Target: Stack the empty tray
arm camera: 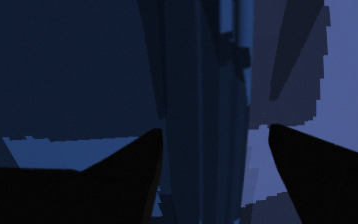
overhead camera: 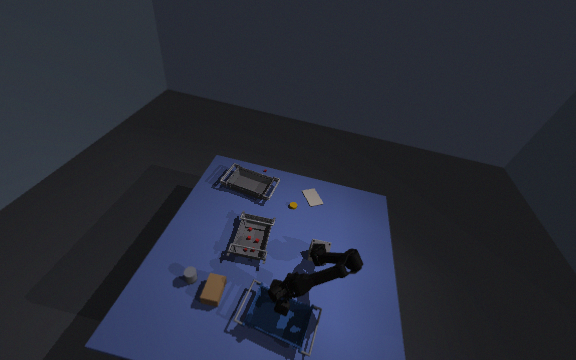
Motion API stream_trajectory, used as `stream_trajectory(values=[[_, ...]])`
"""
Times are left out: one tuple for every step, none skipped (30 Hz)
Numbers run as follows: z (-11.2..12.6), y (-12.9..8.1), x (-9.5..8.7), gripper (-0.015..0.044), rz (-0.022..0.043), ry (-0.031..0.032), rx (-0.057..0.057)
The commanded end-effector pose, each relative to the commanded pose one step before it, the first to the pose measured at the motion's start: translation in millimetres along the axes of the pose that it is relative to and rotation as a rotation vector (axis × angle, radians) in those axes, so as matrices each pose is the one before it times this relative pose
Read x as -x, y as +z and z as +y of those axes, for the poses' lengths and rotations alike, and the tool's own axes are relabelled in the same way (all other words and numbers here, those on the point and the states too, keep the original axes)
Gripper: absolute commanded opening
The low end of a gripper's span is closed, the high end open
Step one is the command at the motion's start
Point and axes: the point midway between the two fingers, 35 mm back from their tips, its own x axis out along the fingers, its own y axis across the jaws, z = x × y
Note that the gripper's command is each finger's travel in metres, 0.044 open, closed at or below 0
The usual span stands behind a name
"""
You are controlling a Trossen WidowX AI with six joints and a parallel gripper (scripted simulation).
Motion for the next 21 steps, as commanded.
stream_trajectory(values=[[-0.34, 0.68, -0.04, 0.0229, -0.00519, -0.00141, -0.0042], [0.00, 0.00, 0.00, 0.0223, 0.00000, 0.00000, 0.0000], [0.00, 0.00, 0.00, 0.0216, 0.00000, 0.00000, 0.0000], [0.00, 0.00, 0.00, 0.0209, 0.00000, 0.00000, 0.0000], [0.00, 0.00, 0.00, 0.0203, 0.00000, 0.00000, 0.0000], [0.00, 0.00, 0.00, 0.0196, 0.00000, 0.00000, 0.0000], [0.00, 0.00, 0.00, 0.0189, 0.00000, 0.00000, 0.0000], [0.00, 0.00, 0.00, 0.0183, 0.00000, 0.00000, 0.0000], [0.00, 0.00, 0.00, 0.0176, 0.00000, 0.00000, 0.0000], [0.00, 0.00, 0.00, 0.0169, 0.00000, 0.00000, 0.0000], [0.00, 0.00, 0.00, 0.0163, 0.00000, 0.00000, 0.0000], [0.00, 0.00, 0.00, 0.0156, 0.00000, 0.00000, 0.0000], [0.00, 0.00, 0.00, 0.0149, 0.00000, 0.00000, 0.0000], [0.00, 0.00, 0.00, 0.0143, 0.00000, 0.00000, 0.0000], [0.00, 0.00, 0.00, 0.0136, 0.00000, 0.00000, 0.0000], [0.00, 0.00, 0.00, 0.0129, 0.00000, 0.00000, 0.0000], [0.00, 0.00, 0.00, 0.0123, 0.00000, 0.00000, 0.0000], [0.00, 0.00, 0.00, 0.0116, 0.00000, 0.00000, 0.0000], [0.00, 0.00, 0.00, 0.0109, 0.00000, 0.00000, 0.0000], [0.00, 0.00, 0.00, 0.0103, 0.00000, 0.00000, 0.0000], [0.00, 0.00, 0.00, 0.0096, 0.00000, 0.00000, 0.0000]])
